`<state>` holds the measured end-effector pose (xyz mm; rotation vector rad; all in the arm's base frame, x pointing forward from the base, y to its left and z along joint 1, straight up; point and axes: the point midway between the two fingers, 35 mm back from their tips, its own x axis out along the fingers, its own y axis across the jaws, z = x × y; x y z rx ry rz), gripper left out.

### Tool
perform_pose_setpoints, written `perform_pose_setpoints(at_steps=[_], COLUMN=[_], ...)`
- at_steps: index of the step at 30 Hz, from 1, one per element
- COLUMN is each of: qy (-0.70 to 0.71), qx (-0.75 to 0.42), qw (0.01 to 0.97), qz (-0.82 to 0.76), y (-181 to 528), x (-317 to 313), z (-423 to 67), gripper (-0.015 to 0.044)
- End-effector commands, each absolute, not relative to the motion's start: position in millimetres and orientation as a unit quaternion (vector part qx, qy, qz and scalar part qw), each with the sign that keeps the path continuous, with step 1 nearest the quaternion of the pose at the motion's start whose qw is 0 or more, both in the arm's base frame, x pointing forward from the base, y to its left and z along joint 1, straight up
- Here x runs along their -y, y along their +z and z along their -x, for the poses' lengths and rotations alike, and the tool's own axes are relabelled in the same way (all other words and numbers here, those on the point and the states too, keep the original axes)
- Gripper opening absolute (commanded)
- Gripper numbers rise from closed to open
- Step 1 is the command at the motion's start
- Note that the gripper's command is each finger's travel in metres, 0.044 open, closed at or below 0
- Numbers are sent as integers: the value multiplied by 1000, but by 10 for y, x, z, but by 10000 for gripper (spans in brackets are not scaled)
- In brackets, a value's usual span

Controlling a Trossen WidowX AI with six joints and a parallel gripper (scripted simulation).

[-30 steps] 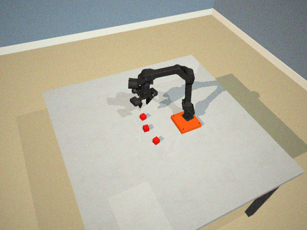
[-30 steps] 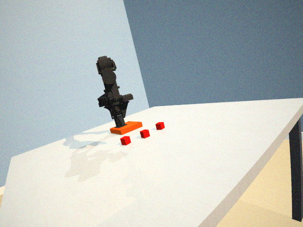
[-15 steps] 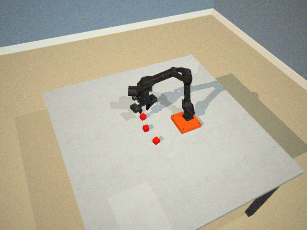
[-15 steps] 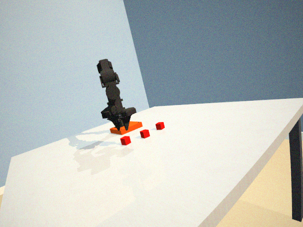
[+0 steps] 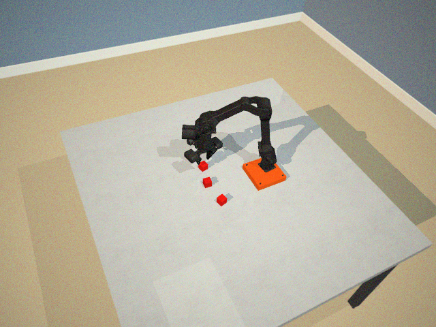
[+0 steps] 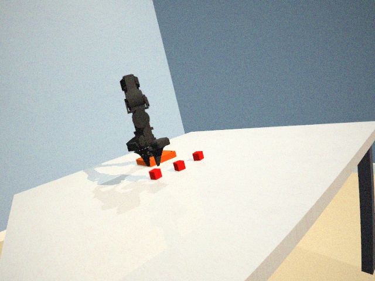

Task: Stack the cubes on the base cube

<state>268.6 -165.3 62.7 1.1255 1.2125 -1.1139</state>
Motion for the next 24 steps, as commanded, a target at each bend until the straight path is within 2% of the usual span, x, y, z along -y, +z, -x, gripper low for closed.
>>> perform_pose_setpoints(at_steps=[1,17,23,24], qy=[-473,-473,-473,-473], qx=[-515,-515,-515,-515], qw=[536,536,536,536], qz=[-473,-473,-473,-473], y=[525,289,289,289], x=[1652,1654,1654,1654], z=[-2666,-2666,-2666,-2666], gripper=[265,265,107,105])
